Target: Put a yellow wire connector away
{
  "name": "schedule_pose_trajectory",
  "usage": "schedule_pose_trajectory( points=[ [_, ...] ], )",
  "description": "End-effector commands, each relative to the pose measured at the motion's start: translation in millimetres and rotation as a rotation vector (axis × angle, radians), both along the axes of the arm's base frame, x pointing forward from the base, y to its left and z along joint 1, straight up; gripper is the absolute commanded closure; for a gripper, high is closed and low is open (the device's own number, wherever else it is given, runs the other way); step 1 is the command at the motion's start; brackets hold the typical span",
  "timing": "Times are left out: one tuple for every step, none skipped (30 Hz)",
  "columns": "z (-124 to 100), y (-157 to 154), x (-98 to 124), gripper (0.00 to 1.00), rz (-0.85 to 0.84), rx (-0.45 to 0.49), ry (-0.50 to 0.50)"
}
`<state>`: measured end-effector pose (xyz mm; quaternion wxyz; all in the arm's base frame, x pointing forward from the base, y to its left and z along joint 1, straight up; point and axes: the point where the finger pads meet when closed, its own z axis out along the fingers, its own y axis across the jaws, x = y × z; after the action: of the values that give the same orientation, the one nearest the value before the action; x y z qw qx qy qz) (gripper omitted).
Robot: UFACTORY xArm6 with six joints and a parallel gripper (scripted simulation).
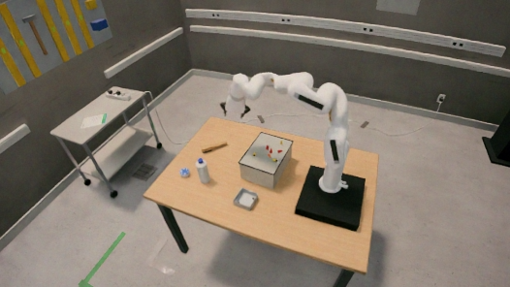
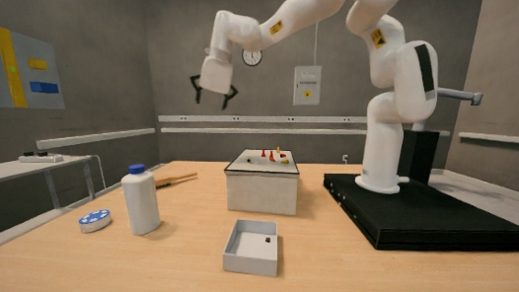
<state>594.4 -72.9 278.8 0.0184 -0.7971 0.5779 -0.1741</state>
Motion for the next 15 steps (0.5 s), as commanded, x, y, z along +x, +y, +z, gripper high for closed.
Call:
schedule_pose_trajectory(
  points=[
    [6, 18, -60, 0.0, -0.118, 0.071, 0.041],
    [5, 22, -71, 0.0, -0.141, 0.085, 0.054],
    [5, 25, -82, 0.0, -0.164, 0.098, 0.068],
    [4, 28, -93, 0.0, -0.187, 0.111, 0.081],
    [3, 32, -104, 0.0, -0.21, 0.124, 0.094],
    [3, 32, -104, 0.0, -0.21, 0.124, 0.094],
    [3, 32, -104, 0.0, -0.21, 0.124, 0.094],
    [2, 35, -114, 0.0, -0.231, 0.135, 0.107],
    [1, 38, -125, 0.0, -0.252, 0.146, 0.12],
    [0, 41, -134, 0.0, -0.272, 0.156, 0.132],
    [-1, 44, -144, 0.0, -0.29, 0.166, 0.144],
    [-2, 47, -152, 0.0, -0.308, 0.174, 0.156],
    [-3, 49, -161, 0.0, -0.325, 0.182, 0.167],
    [-4, 52, -169, 0.0, -0.34, 0.189, 0.177],
    [-5, 54, -176, 0.0, -0.355, 0.196, 0.187]
  ],
)
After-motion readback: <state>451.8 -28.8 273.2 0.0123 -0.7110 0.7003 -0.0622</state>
